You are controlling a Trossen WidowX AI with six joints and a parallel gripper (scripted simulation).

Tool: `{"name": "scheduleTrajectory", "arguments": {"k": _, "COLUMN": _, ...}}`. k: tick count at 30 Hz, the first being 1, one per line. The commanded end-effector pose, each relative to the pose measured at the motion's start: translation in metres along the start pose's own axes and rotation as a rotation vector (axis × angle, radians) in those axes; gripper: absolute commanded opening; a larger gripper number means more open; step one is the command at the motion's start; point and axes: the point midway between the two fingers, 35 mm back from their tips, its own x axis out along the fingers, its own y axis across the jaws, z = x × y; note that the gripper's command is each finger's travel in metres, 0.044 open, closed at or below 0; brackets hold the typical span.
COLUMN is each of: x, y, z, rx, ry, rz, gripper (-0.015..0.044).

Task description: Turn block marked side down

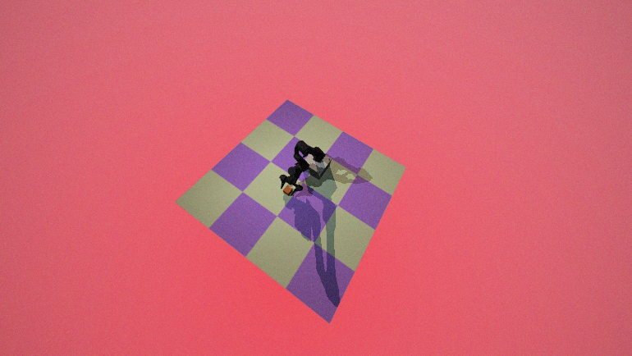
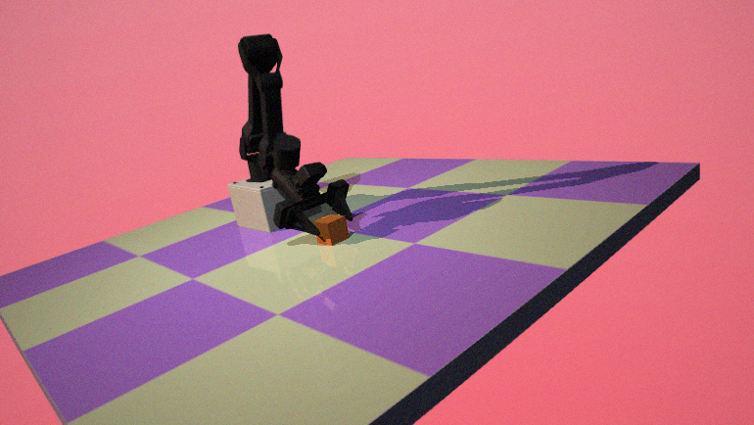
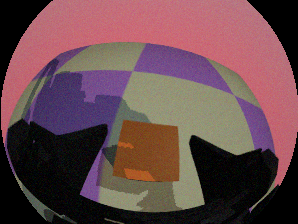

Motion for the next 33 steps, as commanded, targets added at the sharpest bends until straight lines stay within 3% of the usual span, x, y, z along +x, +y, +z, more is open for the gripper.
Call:
{"name": "scheduleTrajectory", "arguments": {"k": 1, "x": 0.001, "y": -0.004, "z": 0.017, "rx": -0.010, "ry": 0.084, "rz": -0.008, "gripper": 0.0440}}
{"name": "scheduleTrajectory", "arguments": {"k": 13, "x": -0.058, "y": 0.003, "z": 0.048, "rx": -0.010, "ry": 0.386, "rz": -0.001, "gripper": 0.0440}}
{"name": "scheduleTrajectory", "arguments": {"k": 26, "x": -0.058, "y": 0.003, "z": 0.048, "rx": -0.009, "ry": 0.394, "rz": -0.001, "gripper": 0.0440}}
{"name": "scheduleTrajectory", "arguments": {"k": 33, "x": -0.047, "y": 0.000, "z": 0.064, "rx": 0.007, "ry": 0.632, "rz": -0.014, "gripper": 0.0440}}
